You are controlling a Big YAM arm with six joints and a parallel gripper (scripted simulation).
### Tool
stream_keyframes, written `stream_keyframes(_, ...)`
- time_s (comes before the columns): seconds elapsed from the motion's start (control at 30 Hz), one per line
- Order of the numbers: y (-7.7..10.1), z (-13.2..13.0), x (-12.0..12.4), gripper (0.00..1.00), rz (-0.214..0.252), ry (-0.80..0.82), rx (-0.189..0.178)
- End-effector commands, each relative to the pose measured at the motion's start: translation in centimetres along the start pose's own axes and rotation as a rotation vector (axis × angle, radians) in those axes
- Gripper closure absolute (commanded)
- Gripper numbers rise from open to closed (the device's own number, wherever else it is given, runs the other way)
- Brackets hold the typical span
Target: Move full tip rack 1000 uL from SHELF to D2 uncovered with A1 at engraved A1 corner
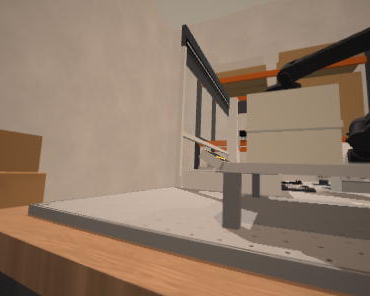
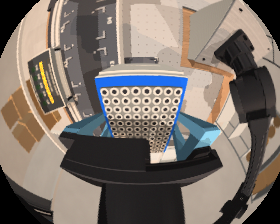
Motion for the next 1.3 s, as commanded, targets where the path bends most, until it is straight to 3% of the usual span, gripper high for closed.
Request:
stream_keyframes(0.0,2.3,1.3,0.3,1.00,-0.016,0.032,-0.035)
stream_keyframes(1.27,8.0,1.2,0.0,1.00,-0.024,0.035,-0.037)
Point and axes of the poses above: the point where the finger pads meet when closed, its own y axis back along the fingers, its own z axis across the jaws, x = y × z, the point moved 2 cm from there along y, back along the fingers, and after that the axes turned 4 degrees about y, right-handed, at the moved point
